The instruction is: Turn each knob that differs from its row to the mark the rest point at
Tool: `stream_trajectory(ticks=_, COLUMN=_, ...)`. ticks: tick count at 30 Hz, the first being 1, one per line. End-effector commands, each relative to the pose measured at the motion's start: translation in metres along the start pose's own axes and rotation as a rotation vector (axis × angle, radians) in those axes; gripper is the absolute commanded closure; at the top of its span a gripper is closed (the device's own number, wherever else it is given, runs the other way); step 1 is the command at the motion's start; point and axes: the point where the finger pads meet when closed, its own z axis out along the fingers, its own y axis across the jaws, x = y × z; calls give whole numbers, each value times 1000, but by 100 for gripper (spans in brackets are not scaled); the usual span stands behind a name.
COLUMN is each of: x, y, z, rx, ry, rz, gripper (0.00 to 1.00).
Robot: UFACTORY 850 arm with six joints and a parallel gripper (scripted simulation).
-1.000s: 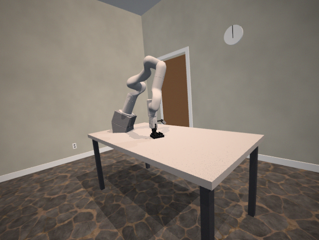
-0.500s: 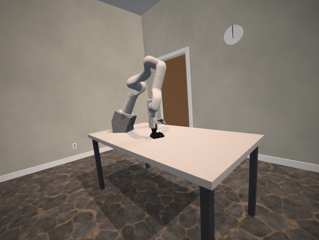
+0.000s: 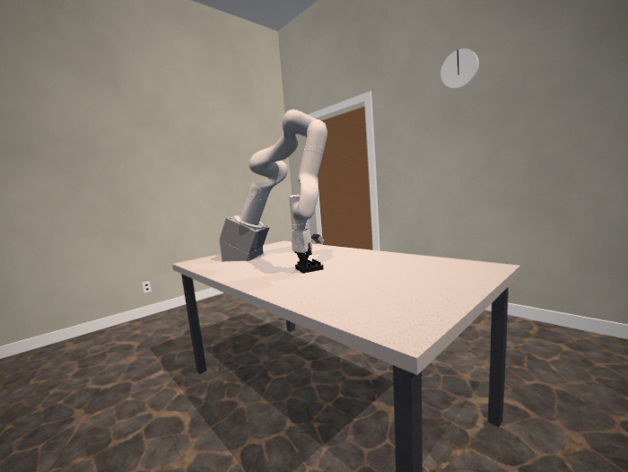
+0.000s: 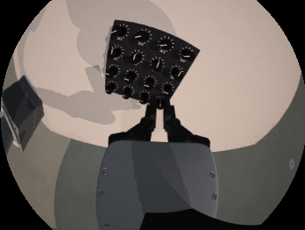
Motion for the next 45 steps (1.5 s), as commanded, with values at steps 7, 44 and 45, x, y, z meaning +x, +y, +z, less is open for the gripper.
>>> stream_trajectory(ticks=7, x=0, y=1, z=0, rx=-7, ry=-3, rz=-180, gripper=92)
stream_trajectory(ticks=44, x=0, y=1, z=0, rx=-6, ry=-5, rz=-989, gripper=92)
stream_trajectory(ticks=45, x=0, y=1, z=0, rx=-6, ry=-6, rz=-1006, gripper=92)
